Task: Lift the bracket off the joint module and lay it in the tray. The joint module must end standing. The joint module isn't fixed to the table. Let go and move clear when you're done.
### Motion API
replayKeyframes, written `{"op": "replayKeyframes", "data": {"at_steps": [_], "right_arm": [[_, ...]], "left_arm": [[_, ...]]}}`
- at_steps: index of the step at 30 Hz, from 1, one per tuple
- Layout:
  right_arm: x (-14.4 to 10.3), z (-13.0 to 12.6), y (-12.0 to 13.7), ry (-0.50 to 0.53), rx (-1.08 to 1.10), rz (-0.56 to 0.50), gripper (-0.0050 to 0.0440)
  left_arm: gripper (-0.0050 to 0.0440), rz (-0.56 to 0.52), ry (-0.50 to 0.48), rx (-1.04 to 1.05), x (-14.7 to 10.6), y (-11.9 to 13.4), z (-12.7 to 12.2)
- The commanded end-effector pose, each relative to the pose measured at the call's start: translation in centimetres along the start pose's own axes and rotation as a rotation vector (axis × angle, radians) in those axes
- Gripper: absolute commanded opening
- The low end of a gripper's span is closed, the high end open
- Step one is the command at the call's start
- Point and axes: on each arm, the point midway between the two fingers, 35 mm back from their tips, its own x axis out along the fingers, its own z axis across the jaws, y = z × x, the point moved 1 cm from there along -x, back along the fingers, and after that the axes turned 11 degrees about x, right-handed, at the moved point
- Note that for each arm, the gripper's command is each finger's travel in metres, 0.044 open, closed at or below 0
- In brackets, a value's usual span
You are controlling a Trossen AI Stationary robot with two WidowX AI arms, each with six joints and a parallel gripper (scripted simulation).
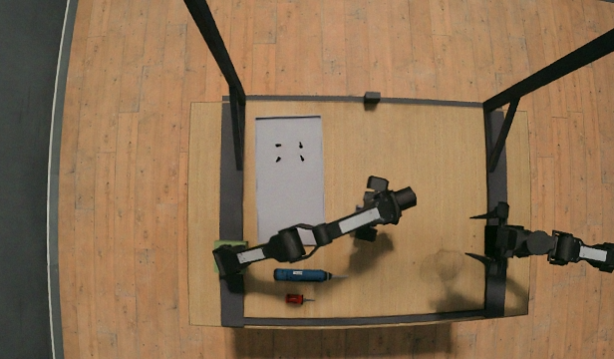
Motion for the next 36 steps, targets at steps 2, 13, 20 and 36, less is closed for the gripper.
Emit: {"op": "replayKeyframes", "data": {"at_steps": [2,13,20,36], "right_arm": [[-1.29,0.38,-0.39,-0.028,0.003,-0.032,0.0091],[-1.37,0.36,-0.36,-0.029,0.001,-0.031,0.0031],[-1.37,0.36,-0.36,-0.029,0.001,-0.031,0.0000],[-1.57,0.56,-0.56,-0.023,0.001,-0.025,-0.0005]], "left_arm": [[0.0440,-0.016,-0.004,-0.003,-0.36,-0.48,0.10],[0.0440,-0.016,-0.004,-0.003,-0.36,-0.48,0.10],[0.0440,-0.016,-0.004,-0.003,-0.36,-0.48,0.10],[0.0440,-0.016,-0.004,-0.003,-0.36,-0.48,0.10]]}}
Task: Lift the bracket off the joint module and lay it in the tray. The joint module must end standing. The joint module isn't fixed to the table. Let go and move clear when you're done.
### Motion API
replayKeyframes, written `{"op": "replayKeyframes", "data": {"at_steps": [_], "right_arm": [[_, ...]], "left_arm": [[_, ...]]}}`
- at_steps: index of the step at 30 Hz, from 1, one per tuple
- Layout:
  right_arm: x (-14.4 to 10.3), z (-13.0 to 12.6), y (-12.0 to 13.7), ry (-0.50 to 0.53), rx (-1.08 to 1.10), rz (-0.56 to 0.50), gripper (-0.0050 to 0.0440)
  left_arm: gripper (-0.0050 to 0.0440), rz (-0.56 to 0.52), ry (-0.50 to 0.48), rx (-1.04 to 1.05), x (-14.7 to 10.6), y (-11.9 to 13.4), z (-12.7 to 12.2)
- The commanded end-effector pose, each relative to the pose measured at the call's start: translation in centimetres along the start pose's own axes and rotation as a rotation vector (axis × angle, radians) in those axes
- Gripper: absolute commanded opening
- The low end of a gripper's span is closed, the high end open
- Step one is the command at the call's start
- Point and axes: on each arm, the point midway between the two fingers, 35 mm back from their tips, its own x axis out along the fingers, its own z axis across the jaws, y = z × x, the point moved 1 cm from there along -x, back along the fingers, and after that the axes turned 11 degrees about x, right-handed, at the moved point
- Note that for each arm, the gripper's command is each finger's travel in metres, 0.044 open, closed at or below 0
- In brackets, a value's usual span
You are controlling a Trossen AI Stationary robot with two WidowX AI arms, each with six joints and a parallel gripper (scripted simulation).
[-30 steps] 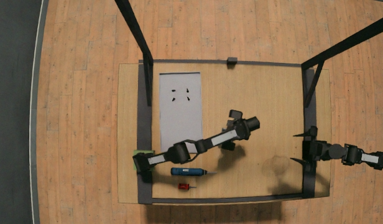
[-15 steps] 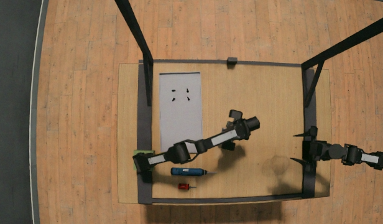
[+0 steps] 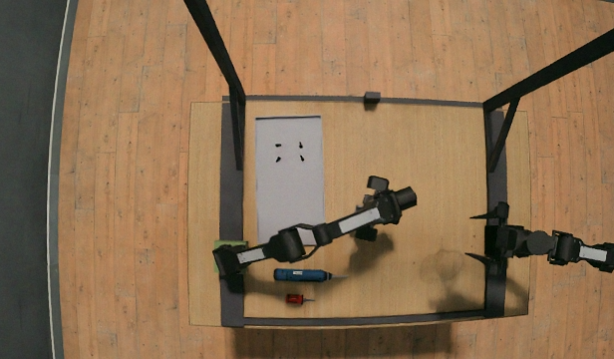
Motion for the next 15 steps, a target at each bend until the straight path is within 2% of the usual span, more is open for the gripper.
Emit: {"op": "replayKeyframes", "data": {"at_steps": [1,6,7,15], "right_arm": [[-1.7,0.5,-0.5,-0.020,0.002,-0.022,-0.0012],[-3.7,0.7,-0.7,-0.033,0.002,-0.035,-0.0050],[-4.5,0.7,-0.7,-0.041,0.002,-0.043,-0.0050],[-5.3,0.5,-0.5,-0.045,0.002,-0.047,-0.0050]], "left_arm": [[0.0440,-0.016,-0.004,-0.003,-0.4,-0.5,0.1],[0.0440,-0.016,-0.004,-0.003,-0.4,-0.5,0.1],[0.0440,-0.016,-0.004,-0.003,-0.4,-0.5,0.1],[0.0440,-0.016,-0.004,-0.003,-0.4,-0.5,0.1]]}}
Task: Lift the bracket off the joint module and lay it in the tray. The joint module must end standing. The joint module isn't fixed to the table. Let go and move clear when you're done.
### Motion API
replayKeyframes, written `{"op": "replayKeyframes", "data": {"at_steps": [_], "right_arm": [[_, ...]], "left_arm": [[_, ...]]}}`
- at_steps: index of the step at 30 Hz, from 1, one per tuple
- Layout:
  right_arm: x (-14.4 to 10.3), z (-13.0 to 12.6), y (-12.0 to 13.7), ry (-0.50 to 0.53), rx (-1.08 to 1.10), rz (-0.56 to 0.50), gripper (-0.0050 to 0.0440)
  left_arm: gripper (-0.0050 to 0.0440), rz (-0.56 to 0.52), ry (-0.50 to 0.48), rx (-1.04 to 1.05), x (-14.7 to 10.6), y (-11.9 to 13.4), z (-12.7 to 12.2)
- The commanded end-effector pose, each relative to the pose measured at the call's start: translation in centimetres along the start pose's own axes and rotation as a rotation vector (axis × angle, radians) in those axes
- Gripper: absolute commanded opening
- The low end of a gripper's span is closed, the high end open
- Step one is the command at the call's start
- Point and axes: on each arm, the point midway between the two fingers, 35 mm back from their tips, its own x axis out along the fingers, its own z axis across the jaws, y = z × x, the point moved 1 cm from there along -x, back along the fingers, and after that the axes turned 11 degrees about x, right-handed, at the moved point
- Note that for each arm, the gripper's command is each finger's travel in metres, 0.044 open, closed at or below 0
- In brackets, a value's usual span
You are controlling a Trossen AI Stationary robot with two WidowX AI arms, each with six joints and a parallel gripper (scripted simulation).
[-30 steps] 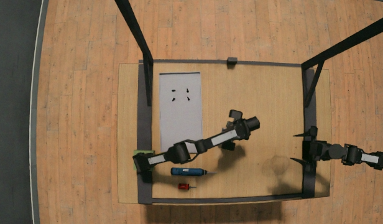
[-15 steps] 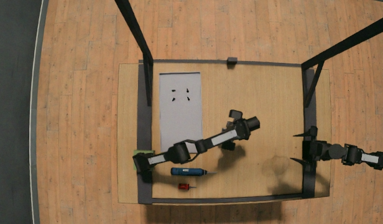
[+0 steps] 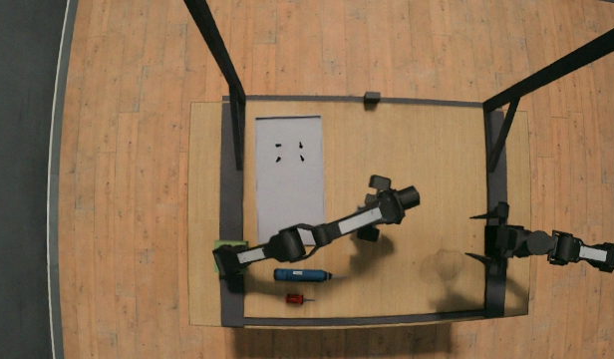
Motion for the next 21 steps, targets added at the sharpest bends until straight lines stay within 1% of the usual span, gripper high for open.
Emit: {"op": "replayKeyframes", "data": {"at_steps": [1,2,14,21], "right_arm": [[-2.9,0.2,-0.2,-0.044,0.002,-0.046,-0.0050],[-2.6,-0.1,0.1,-0.036,0.002,-0.038,-0.0050],[-2.8,0.0,0.0,-0.042,0.002,-0.044,-0.0050],[-4.2,0.1,-0.1,-0.051,0.002,-0.053,-0.0050]], "left_arm": [[0.0440,-0.016,-0.004,-0.003,-0.4,-0.5,0.1],[0.0440,-0.016,-0.004,-0.003,-0.4,-0.5,0.1],[0.0440,-0.016,-0.004,-0.003,-0.4,-0.5,0.1],[0.0440,-0.016,-0.004,-0.003,-0.4,-0.5,0.1]]}}
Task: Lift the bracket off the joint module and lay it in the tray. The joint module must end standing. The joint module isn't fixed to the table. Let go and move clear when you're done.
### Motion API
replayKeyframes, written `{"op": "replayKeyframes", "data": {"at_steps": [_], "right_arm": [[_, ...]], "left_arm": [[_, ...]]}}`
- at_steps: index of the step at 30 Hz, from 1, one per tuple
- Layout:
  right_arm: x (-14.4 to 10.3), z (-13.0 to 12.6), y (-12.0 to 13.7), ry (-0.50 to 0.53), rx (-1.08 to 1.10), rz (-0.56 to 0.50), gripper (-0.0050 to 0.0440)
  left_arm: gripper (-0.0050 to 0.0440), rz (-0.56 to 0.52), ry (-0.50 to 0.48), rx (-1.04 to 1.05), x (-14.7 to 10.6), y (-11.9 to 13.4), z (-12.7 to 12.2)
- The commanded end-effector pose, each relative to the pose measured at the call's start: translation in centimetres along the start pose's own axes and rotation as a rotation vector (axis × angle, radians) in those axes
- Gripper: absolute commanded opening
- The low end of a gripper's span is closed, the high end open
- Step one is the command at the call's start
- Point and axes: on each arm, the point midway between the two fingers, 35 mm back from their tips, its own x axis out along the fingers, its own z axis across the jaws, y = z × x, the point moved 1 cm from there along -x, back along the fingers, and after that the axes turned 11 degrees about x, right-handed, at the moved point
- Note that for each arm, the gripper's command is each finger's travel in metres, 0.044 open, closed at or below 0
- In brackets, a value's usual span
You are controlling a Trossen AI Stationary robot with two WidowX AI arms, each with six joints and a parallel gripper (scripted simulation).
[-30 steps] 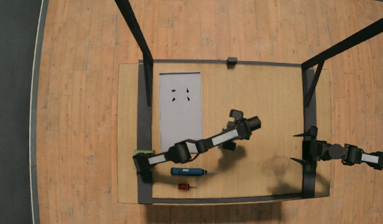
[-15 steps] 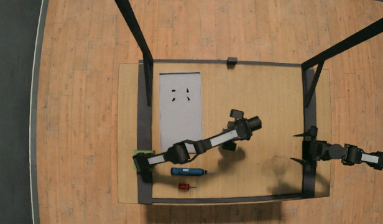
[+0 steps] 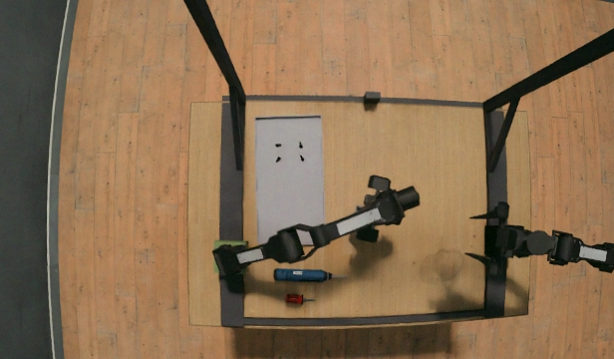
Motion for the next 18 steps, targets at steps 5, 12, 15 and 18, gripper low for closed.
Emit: {"op": "replayKeyframes", "data": {"at_steps": [5,12,15,18], "right_arm": [[-2.6,1.0,1.6,-0.038,-0.002,-0.047,-0.0050],[-2.1,2.8,6.6,-0.045,-0.015,-0.057,-0.0050],[-1.3,3.4,10.8,-0.049,-0.018,-0.056,-0.0050],[-0.3,3.4,14.7,-0.055,-0.016,-0.046,-0.0050]], "left_arm": [[0.0440,-0.027,0.000,-0.001,-0.1,-1.2,0.1],[0.0440,-0.034,0.022,0.013,2.8,-3.1,-0.4],[0.0440,-0.040,0.041,0.027,6.1,-4.8,-1.0],[0.0440,-0.061,0.058,0.038,9.4,-6.3,-1.8]]}}
